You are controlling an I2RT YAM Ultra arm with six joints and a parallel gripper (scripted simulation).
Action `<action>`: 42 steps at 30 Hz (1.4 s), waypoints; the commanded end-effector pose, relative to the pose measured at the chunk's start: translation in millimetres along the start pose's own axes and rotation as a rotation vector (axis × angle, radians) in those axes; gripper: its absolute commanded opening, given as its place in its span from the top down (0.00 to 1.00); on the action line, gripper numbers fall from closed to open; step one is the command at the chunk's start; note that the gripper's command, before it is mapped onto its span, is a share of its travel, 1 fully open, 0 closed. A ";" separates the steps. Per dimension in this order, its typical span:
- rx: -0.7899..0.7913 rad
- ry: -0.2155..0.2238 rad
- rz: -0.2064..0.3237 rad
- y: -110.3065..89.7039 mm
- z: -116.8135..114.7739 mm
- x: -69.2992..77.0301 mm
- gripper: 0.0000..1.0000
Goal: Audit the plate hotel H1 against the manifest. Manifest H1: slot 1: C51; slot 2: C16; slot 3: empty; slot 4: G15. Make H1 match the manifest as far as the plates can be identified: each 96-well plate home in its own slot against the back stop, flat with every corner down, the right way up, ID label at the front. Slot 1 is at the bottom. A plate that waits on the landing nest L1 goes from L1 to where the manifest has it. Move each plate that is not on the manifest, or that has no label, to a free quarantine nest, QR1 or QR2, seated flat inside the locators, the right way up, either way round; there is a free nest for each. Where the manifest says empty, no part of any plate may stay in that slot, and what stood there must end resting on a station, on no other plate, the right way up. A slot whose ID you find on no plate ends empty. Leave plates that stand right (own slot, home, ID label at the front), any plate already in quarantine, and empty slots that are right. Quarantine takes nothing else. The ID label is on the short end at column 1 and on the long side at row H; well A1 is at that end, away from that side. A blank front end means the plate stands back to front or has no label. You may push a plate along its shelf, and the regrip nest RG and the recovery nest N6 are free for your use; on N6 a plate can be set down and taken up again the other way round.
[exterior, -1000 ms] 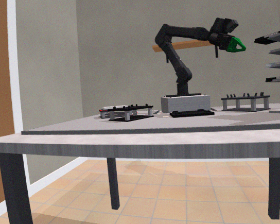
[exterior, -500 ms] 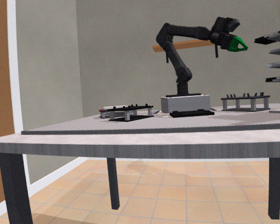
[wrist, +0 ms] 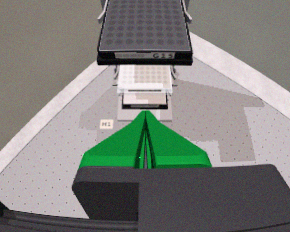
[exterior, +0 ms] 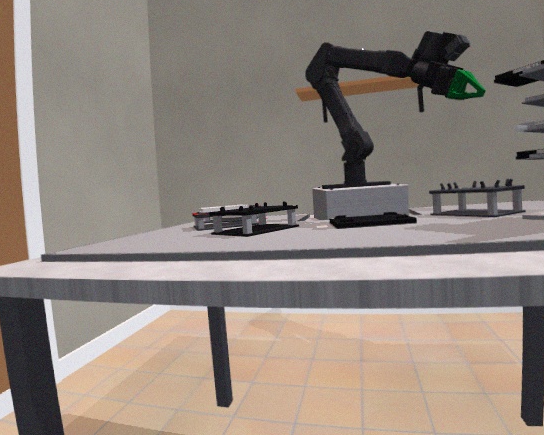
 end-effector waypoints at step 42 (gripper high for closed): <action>-0.011 0.001 -0.036 25.6 -2.3 -18.9 1.00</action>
Point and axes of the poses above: the point where the finger pads meet when closed, its own x axis back along the fingers, its own z axis across the jaws, y = z × x, the point moved 2 cm from there along x, back along the fingers, and after that the axes turned 7 degrees about x, right-handed, at the moved point
